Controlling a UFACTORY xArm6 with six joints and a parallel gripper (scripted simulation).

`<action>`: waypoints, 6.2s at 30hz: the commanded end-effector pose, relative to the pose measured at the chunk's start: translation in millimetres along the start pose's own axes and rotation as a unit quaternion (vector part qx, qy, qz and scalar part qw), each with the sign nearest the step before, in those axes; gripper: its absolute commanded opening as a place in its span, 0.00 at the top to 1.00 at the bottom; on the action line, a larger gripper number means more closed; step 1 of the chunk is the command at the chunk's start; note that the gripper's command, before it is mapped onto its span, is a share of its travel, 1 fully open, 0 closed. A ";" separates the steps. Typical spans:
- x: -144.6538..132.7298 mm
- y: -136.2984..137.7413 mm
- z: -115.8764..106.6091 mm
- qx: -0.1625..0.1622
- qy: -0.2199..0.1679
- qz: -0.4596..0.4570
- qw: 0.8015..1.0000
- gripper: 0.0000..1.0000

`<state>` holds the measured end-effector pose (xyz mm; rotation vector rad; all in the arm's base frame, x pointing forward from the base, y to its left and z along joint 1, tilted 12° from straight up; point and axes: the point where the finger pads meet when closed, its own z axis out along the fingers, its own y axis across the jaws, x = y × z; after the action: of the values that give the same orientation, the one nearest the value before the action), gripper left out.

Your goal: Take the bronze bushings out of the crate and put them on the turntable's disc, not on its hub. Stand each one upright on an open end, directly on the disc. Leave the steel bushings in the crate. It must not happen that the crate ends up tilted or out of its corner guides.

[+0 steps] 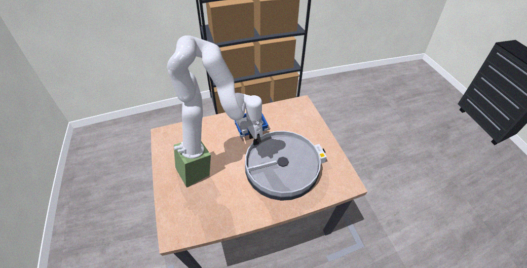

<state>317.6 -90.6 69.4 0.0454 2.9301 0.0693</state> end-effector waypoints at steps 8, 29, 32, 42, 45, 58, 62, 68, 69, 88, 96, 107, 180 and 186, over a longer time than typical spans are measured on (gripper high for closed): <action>-30.2 126.0 33.5 0.011 0.000 -0.061 0.998 0.52; -48.4 228.8 59.9 0.011 0.000 -0.114 0.993 0.52; -48.4 229.3 60.0 0.011 0.000 -0.115 0.993 0.52; -48.4 229.3 60.0 0.011 0.000 -0.115 0.993 0.52; -48.4 229.4 60.0 0.011 0.000 -0.115 0.993 0.52; -48.4 230.7 60.1 0.012 0.000 -0.115 0.993 0.52; -48.4 230.7 60.1 0.012 0.000 -0.115 0.993 0.52; -48.4 230.6 67.1 0.012 0.000 -0.115 0.993 0.52; -48.5 230.5 71.3 0.012 0.000 -0.115 0.993 0.52; -48.7 229.6 117.7 0.012 0.000 -0.115 0.993 0.52; -48.7 229.6 117.7 0.012 0.000 -0.115 0.993 0.52; -48.6 229.3 125.1 0.012 0.000 -0.115 0.993 0.52; -48.8 228.9 148.9 0.012 0.000 -0.115 0.993 1.00; -48.8 228.9 148.9 0.012 0.000 -0.115 0.993 1.00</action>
<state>401.2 142.3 -55.4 -0.2869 2.9162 -0.0015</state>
